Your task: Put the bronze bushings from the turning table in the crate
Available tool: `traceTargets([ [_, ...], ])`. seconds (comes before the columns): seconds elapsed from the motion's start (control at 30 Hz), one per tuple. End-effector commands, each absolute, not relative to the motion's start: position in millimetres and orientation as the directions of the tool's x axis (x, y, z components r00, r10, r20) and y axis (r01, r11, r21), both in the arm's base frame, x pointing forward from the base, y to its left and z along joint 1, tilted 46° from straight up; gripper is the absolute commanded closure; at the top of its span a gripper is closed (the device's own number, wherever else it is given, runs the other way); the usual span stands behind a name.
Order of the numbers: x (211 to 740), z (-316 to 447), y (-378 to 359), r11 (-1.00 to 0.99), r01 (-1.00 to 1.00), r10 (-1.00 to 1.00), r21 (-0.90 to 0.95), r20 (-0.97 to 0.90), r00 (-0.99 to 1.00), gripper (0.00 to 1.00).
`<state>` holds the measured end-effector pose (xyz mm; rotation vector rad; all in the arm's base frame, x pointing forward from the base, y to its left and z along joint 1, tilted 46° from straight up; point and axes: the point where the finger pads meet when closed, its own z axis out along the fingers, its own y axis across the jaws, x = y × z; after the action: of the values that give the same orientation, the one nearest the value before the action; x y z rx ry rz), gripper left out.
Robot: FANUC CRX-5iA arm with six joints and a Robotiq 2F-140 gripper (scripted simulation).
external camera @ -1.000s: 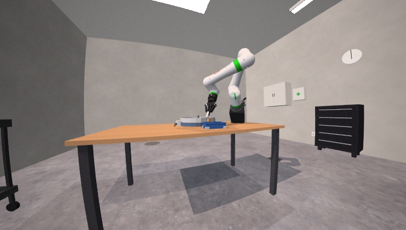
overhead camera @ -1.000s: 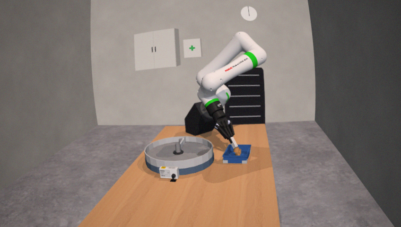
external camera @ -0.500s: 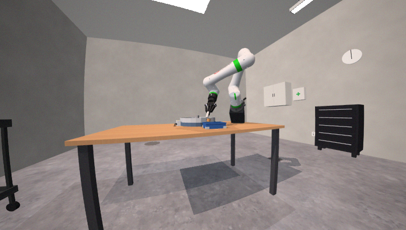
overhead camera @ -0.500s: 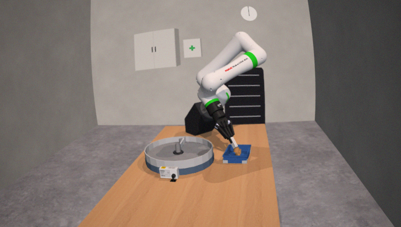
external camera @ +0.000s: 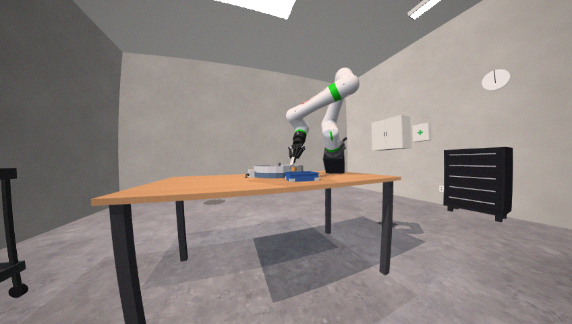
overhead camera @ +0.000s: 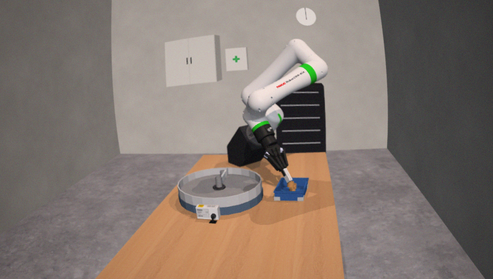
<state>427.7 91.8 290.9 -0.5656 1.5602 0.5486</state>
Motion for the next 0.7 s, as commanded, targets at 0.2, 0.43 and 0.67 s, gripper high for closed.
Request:
traceTargets([
  [0.2,429.7,288.5,93.3,0.761,-0.648,-0.031,0.011,-0.998,-0.053,1.0],
  [0.43,435.2,281.6,98.0,0.761,-0.648,-0.031,0.011,-0.998,-0.053,1.0],
  [0.67,440.3,275.3,102.2,0.761,-0.648,-0.031,0.011,-0.998,-0.053,1.0],
])
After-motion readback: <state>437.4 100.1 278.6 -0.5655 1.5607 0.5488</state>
